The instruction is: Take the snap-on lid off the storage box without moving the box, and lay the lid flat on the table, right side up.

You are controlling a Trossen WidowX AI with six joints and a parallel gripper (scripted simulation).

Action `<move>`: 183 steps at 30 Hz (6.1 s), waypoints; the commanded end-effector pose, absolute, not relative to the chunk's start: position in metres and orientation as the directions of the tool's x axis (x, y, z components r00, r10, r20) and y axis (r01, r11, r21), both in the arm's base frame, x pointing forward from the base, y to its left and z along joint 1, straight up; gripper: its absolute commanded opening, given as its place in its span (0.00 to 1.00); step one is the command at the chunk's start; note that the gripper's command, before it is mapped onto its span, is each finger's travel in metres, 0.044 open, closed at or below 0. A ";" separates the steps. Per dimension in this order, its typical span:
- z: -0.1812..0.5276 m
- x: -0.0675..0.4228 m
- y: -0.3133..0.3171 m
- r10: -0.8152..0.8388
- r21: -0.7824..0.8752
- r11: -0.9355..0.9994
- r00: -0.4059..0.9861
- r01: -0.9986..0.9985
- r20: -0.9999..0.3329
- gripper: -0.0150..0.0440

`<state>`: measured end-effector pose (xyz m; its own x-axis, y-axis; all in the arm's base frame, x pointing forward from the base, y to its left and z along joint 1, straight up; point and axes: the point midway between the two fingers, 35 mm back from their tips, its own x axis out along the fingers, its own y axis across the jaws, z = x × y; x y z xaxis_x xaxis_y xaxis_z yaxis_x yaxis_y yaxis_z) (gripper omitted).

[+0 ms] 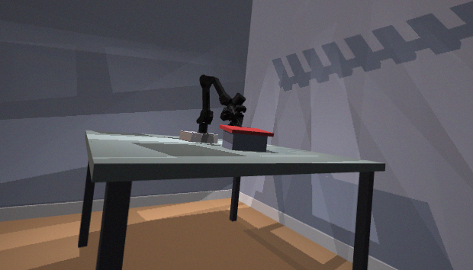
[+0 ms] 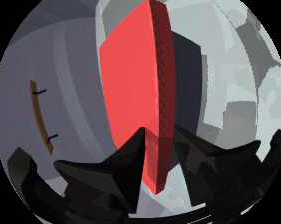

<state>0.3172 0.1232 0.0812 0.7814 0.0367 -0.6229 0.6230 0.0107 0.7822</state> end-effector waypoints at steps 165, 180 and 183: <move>0.214 0.346 0.011 0.032 0.784 0.023 0.783 0.621 -0.621 0.25; 0.213 0.344 -0.019 0.030 0.783 0.026 0.783 0.621 -0.622 0.25; 0.213 0.344 -0.025 0.030 0.783 0.026 0.783 0.621 -0.622 0.25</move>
<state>0.3440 -0.0194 0.2123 0.7800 0.0277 -0.6251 0.6247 0.0228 0.7805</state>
